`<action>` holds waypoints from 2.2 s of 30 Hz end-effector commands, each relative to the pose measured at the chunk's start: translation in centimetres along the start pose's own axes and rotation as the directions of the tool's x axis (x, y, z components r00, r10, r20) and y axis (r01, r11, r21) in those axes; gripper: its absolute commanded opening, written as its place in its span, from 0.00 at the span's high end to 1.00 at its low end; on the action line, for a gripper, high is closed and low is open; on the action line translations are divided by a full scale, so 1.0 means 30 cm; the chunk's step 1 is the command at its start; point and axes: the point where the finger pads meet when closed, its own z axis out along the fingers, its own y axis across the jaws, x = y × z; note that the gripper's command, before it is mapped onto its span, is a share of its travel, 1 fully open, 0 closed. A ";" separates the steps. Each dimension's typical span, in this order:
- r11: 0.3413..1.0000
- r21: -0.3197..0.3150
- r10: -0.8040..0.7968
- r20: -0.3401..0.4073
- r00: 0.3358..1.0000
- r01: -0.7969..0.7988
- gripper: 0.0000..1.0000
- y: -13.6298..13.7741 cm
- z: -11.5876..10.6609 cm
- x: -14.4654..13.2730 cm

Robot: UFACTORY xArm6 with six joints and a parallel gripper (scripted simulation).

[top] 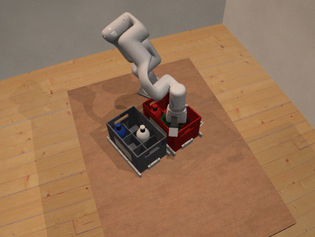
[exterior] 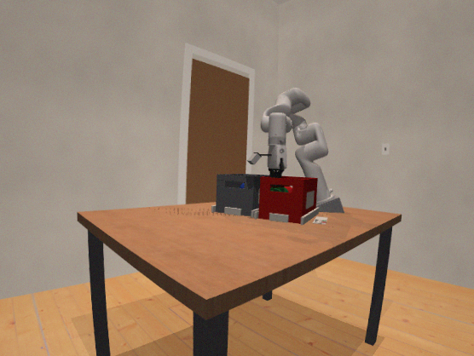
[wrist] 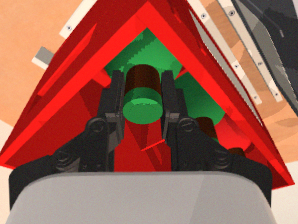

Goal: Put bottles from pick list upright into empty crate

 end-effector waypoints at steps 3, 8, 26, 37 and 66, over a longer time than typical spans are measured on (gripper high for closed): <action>1.000 0.003 0.001 -0.003 1.000 -0.001 1.00 -0.002 -0.003 0.004; 1.000 0.003 0.001 -0.003 1.000 -0.001 1.00 -0.002 -0.002 0.004; 1.000 0.003 0.001 -0.003 1.000 -0.001 0.35 -0.002 0.009 0.004; 1.000 0.003 0.001 -0.003 1.000 -0.001 0.35 -0.002 0.008 0.005; 1.000 0.003 0.001 -0.003 1.000 -0.001 0.35 -0.002 -0.187 0.004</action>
